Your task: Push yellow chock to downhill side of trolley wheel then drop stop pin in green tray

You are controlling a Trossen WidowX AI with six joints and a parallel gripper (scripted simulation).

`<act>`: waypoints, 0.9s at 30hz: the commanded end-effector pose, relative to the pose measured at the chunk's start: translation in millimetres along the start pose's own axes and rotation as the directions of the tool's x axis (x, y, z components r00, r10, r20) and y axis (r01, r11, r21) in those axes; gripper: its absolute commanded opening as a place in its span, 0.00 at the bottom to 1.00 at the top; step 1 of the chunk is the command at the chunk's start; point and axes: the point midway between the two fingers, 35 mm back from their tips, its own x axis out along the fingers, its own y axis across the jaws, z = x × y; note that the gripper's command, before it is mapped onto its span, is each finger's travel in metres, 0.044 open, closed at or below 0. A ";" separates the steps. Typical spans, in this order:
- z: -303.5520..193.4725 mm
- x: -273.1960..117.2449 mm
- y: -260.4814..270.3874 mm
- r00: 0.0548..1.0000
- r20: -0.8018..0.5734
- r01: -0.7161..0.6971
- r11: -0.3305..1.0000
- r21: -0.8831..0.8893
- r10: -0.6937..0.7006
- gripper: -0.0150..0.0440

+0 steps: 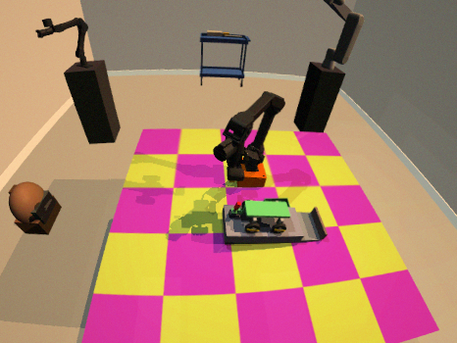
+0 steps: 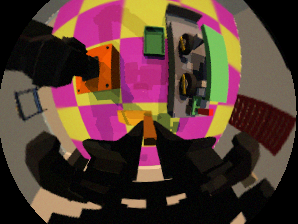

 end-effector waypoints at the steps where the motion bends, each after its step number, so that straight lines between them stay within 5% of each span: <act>1: 2.4 -0.2 -0.6 1.000 0.002 0.000 1.000 -0.016 0.000 0.25; 27: 85.7 0.1 -26.4 1.000 0.010 0.004 0.999 -0.036 -0.004 0.25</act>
